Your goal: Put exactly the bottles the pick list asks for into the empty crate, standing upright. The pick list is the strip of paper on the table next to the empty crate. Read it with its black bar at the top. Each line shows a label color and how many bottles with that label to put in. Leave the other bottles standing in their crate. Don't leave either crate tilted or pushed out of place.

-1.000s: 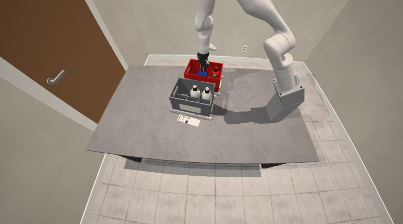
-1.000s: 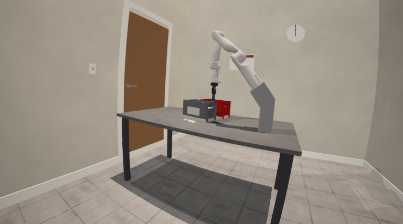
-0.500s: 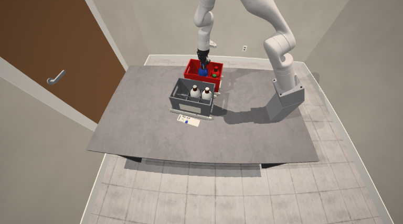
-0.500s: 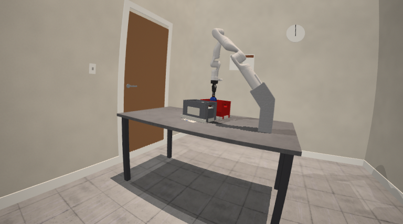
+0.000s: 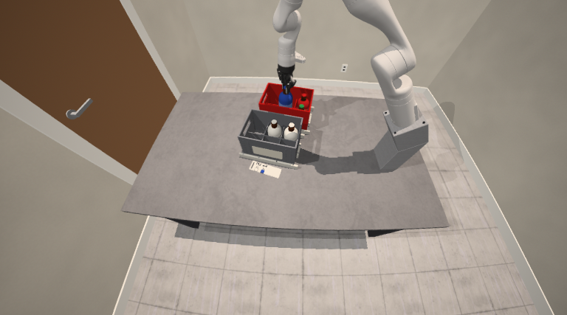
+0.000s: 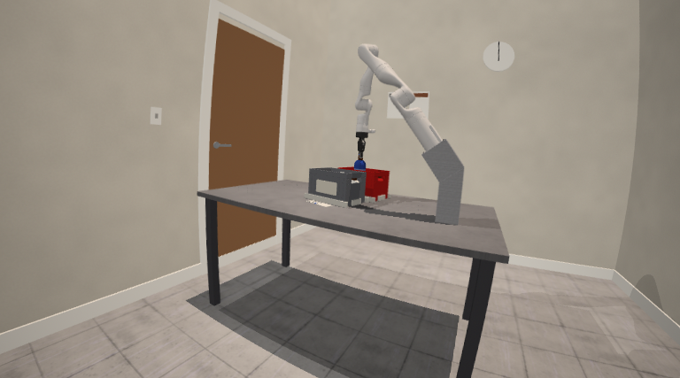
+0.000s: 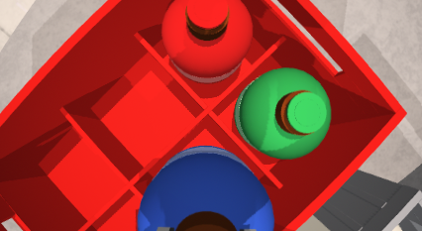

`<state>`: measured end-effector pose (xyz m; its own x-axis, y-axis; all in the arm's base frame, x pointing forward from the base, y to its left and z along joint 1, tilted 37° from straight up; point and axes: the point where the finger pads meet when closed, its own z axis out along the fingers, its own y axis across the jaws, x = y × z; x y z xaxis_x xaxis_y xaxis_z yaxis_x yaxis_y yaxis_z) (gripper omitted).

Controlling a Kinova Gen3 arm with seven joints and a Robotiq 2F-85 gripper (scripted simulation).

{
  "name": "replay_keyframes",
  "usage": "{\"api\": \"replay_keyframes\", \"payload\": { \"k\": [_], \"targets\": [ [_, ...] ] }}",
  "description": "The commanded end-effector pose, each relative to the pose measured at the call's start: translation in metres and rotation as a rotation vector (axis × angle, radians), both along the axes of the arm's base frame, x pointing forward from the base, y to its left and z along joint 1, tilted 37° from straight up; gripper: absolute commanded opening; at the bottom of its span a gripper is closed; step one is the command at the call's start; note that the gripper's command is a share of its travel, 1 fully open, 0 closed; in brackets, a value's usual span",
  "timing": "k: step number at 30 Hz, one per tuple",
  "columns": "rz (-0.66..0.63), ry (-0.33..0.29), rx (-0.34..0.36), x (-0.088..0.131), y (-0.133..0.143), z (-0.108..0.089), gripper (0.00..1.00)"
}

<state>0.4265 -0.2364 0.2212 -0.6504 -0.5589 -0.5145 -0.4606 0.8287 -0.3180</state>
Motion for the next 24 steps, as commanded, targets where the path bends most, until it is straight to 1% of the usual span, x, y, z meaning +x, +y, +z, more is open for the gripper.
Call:
{"api": "replay_keyframes", "payload": {
  "k": [1, 3, 24],
  "targets": [
    [-0.001, -0.001, -0.001, -0.003, -0.001, 0.005, 0.1],
    [-0.001, -0.001, -0.001, -0.003, -0.001, 0.005, 0.1],
    [-0.001, -0.001, -0.001, -0.022, -0.002, 0.03, 0.1]
  ]
}}
